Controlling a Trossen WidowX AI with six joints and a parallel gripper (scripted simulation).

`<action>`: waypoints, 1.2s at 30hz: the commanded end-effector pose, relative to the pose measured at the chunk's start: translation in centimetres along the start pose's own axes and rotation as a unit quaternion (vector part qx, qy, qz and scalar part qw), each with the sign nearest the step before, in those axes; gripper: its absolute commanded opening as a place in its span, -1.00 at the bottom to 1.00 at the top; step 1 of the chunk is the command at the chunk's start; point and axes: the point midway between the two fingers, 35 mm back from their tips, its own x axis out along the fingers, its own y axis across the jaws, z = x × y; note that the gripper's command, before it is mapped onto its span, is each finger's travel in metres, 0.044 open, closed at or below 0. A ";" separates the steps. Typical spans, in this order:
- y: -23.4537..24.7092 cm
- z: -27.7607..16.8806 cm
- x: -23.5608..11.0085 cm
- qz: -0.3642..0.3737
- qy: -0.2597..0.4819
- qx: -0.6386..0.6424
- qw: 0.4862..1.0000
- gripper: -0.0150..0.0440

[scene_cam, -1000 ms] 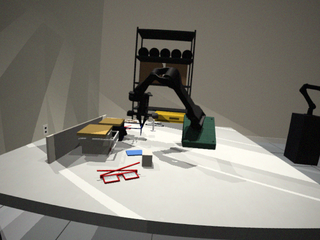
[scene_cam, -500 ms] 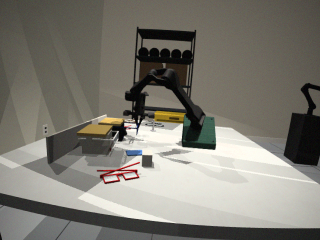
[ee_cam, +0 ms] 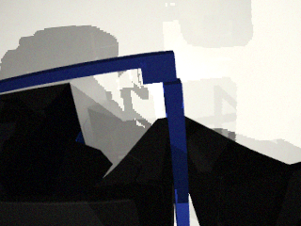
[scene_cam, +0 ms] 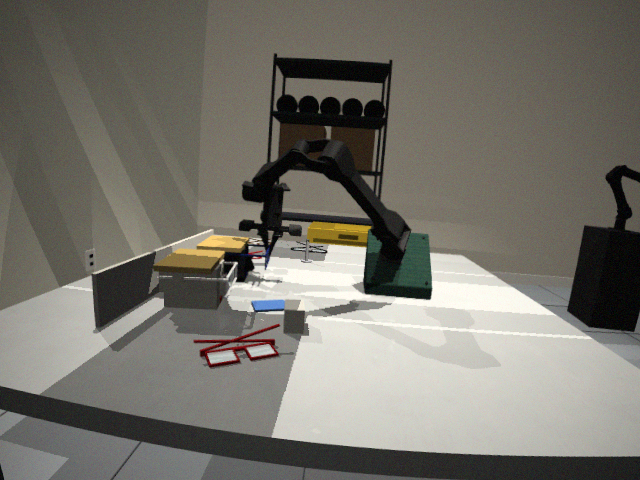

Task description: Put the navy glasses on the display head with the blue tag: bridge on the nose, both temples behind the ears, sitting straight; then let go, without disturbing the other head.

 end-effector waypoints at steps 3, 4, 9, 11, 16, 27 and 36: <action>1.1 -0.1 -0.1 0.003 0.001 0.001 1.000 -0.49; 1.2 -0.1 -0.1 0.003 0.001 0.001 1.000 -0.49; 2.0 -0.1 0.0 0.003 0.001 0.000 1.000 -0.49; 2.3 -0.1 0.1 0.003 0.001 0.000 1.000 -0.49; 3.0 -0.1 0.1 0.003 0.001 0.000 1.000 -0.49; 3.5 -0.1 0.1 0.003 0.001 0.000 1.000 -0.49; 3.5 -0.1 0.2 0.003 0.001 0.000 1.000 -0.49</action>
